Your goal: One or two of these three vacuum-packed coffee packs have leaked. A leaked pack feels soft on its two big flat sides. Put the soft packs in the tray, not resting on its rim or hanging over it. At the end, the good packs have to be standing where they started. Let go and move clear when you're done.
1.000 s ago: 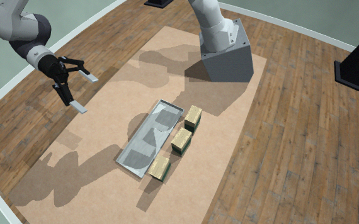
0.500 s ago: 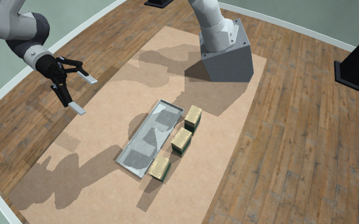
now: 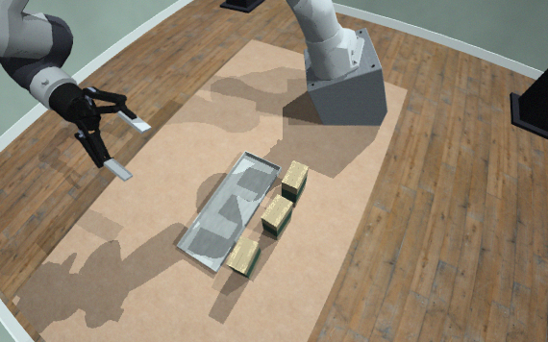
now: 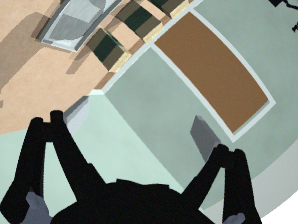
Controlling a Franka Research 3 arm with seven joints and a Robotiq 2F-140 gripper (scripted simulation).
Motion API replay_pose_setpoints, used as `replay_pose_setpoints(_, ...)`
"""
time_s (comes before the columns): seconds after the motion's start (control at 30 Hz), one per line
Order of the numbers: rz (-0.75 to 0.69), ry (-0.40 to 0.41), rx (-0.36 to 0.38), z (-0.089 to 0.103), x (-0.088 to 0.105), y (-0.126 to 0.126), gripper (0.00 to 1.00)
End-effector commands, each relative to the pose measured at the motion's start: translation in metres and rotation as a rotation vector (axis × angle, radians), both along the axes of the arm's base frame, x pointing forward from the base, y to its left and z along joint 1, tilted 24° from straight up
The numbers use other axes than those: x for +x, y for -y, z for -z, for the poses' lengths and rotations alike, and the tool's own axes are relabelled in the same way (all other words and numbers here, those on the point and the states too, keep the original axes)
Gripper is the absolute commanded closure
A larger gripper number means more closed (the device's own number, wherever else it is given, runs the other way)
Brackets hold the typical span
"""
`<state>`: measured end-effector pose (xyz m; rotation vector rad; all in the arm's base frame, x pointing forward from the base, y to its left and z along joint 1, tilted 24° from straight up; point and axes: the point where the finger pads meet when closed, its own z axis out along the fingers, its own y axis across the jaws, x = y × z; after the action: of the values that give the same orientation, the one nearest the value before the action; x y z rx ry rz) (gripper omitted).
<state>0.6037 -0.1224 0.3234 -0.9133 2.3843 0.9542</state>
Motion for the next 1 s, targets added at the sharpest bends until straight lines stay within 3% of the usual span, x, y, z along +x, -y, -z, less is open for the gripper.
replay_pose_setpoints(0.0,0.026,-0.017,-0.002,0.001,0.001,0.003,0.00)
replay_pose_setpoints(0.3,0.026,-0.017,-0.002,0.001,0.001,0.003,0.00)
replay_pose_setpoints(0.33,0.048,-0.046,-0.033,-0.003,0.006,-0.033,0.00)
replay_pose_setpoints(0.97,0.048,-0.046,-0.033,-0.003,0.006,-0.033,0.00)
